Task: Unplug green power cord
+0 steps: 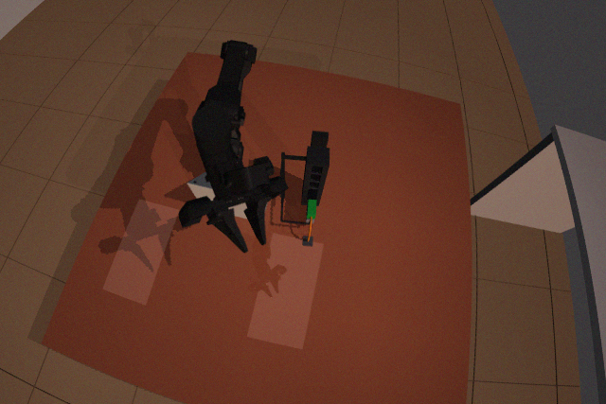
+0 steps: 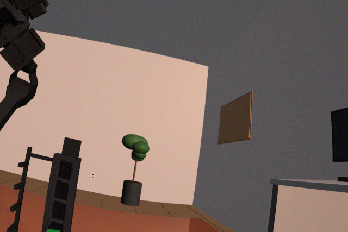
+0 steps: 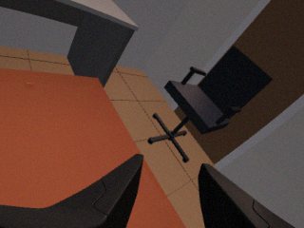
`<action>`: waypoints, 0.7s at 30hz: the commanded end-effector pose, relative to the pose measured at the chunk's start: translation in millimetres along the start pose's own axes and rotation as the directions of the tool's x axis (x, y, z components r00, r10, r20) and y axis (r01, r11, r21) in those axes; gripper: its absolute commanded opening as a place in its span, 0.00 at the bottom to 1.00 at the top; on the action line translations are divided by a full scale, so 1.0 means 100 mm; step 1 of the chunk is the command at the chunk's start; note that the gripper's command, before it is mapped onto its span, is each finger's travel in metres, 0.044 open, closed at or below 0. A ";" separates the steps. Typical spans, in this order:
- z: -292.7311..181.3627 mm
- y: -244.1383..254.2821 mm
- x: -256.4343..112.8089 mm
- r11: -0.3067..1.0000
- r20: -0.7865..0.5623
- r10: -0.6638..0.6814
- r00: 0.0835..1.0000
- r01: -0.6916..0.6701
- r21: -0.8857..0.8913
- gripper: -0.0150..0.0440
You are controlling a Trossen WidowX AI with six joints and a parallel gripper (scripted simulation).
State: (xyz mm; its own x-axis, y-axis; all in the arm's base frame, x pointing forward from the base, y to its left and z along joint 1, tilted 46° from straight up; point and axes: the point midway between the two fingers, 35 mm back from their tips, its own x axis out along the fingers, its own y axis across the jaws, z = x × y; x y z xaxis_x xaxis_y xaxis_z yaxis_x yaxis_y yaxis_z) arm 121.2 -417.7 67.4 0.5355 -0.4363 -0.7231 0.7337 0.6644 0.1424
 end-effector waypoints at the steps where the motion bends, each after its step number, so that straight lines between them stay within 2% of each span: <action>1: -0.25 0.61 0.33 0.970 -0.178 0.172 0.969 -0.135 0.203 0.53; 6: -0.64 1.33 0.53 0.888 -0.403 0.333 0.852 -0.140 0.438 0.53; 11: -1.11 2.05 0.52 0.795 -0.635 0.443 0.633 0.049 0.604 0.53; 14: -1.38 2.44 0.42 0.754 -0.749 0.467 0.470 0.231 0.615 0.53; 17: -1.63 2.75 0.27 0.722 -0.834 0.461 0.302 0.419 0.551 0.53; 19: -1.68 2.82 0.23 0.714 -0.850 0.456 0.263 0.462 0.526 0.53; 21: -1.68 2.82 0.23 0.714 -0.850 0.456 0.263 0.462 0.526 0.53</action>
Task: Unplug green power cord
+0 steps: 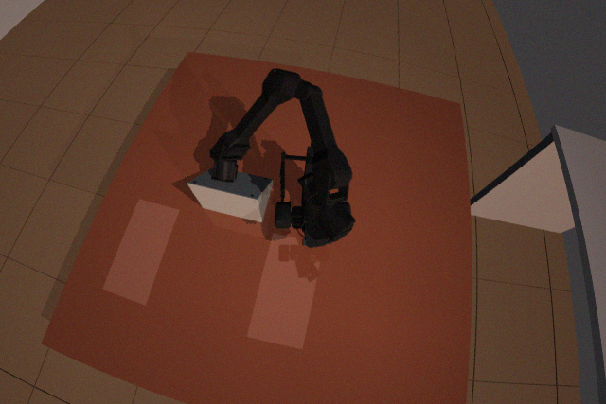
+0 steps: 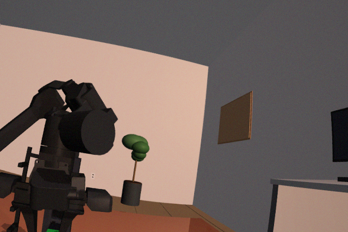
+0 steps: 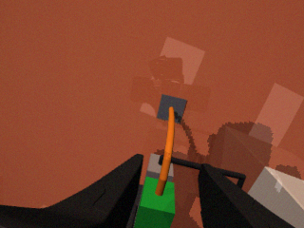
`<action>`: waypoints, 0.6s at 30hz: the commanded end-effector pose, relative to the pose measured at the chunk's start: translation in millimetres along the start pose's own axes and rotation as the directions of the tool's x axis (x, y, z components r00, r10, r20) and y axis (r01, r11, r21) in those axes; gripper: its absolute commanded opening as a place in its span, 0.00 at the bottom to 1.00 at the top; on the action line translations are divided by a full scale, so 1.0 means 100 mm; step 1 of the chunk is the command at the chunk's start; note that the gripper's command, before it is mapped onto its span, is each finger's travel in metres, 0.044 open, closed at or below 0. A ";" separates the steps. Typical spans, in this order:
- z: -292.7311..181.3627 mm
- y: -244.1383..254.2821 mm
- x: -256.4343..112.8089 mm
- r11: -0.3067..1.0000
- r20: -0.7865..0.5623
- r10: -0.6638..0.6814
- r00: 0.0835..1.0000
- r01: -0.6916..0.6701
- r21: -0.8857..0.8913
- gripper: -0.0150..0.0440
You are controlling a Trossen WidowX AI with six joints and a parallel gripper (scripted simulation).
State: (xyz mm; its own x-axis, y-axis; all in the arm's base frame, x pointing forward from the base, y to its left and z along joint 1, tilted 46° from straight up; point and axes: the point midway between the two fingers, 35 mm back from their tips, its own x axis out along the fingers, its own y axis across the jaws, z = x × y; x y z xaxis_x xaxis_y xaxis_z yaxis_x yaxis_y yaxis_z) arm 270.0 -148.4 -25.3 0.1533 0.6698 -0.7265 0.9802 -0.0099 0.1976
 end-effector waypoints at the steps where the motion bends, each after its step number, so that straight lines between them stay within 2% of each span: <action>1: -0.09 0.01 0.05 0.997 -0.048 -0.028 0.998 0.031 0.077 0.53; 18: -0.23 0.02 0.04 0.996 -0.048 -0.028 0.998 0.031 0.078 0.53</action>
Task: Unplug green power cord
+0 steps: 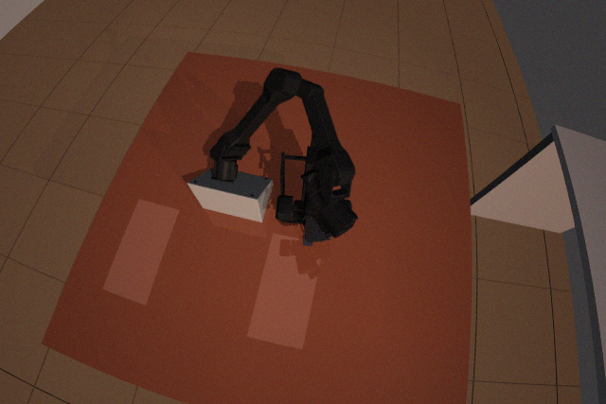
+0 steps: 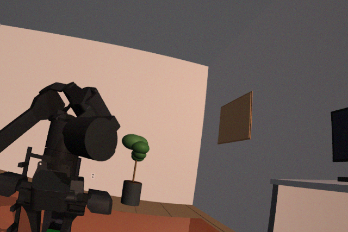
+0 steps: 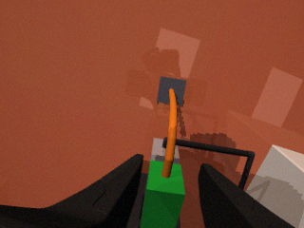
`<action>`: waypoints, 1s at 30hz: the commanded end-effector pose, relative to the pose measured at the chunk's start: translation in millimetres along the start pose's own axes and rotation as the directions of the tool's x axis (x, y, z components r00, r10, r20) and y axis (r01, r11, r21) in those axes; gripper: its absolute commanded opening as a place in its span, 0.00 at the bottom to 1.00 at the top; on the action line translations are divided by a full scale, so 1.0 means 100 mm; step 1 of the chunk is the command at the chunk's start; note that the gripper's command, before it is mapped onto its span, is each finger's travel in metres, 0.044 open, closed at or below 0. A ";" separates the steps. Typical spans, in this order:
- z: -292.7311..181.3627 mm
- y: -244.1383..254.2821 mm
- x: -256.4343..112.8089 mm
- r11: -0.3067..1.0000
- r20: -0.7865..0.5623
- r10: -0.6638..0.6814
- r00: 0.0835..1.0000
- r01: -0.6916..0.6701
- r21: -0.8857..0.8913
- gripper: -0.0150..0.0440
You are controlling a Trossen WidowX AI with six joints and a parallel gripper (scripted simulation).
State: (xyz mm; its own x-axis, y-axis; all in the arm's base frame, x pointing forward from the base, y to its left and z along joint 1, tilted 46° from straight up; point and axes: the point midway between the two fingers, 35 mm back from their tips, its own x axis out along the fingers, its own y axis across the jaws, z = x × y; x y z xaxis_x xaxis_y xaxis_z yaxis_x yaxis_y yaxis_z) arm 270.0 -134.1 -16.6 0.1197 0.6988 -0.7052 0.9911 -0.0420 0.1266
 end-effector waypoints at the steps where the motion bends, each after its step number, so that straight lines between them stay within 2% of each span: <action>1: -0.08 0.00 0.01 1.000 -0.008 0.001 1.000 -0.001 0.006 0.53; 15: -0.31 0.00 0.01 1.000 -0.010 0.000 1.000 0.000 0.006 0.53; 30: -0.33 0.00 0.13 1.000 -0.011 0.001 1.000 -0.001 0.006 0.53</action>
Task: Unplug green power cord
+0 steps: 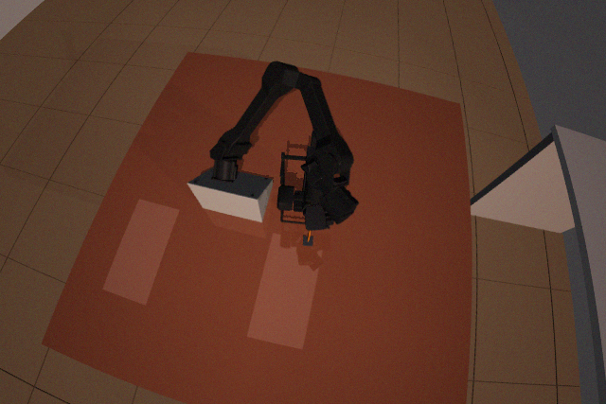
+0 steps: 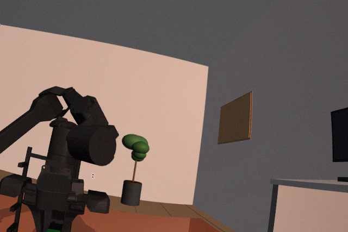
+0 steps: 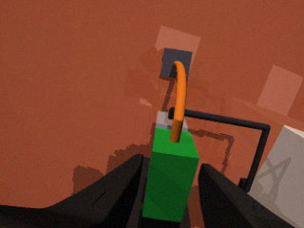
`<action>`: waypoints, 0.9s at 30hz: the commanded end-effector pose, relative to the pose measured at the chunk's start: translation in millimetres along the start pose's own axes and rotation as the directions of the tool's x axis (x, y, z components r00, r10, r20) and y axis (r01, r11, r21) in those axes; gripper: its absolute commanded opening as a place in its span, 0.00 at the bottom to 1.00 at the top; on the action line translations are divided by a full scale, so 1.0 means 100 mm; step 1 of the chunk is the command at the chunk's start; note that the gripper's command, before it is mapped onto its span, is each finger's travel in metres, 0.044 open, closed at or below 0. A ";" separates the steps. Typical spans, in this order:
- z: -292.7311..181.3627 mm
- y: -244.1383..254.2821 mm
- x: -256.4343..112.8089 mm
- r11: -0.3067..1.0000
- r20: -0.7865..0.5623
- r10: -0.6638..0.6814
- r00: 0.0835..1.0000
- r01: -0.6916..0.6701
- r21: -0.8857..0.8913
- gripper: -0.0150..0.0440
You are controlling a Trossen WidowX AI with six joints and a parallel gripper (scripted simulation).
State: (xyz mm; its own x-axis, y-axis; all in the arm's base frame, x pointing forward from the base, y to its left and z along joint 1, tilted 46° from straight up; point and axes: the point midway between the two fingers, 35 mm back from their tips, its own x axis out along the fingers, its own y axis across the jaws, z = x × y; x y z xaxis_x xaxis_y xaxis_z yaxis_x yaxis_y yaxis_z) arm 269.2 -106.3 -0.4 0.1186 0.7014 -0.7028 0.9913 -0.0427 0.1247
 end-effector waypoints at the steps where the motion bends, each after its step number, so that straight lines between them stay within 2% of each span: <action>1: -0.01 0.00 0.06 1.000 -0.007 0.001 1.000 -0.001 0.004 0.53; 3: -0.01 0.00 0.06 1.000 -0.007 0.001 1.000 -0.001 0.004 0.53; 7: -0.01 0.00 0.03 1.000 -0.001 -0.002 1.000 0.002 0.000 0.35; 15: -0.01 0.00 0.03 1.000 -0.001 -0.002 1.000 0.002 0.000 0.26; 27: 0.14 0.01 0.02 1.000 -0.001 -0.001 1.000 0.001 0.001 0.25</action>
State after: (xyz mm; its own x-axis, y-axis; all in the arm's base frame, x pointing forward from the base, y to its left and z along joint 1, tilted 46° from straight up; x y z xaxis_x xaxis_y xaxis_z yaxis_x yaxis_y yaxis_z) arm 270.0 -103.8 -4.1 0.1108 0.7184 -0.6868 0.9923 -0.0410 0.1172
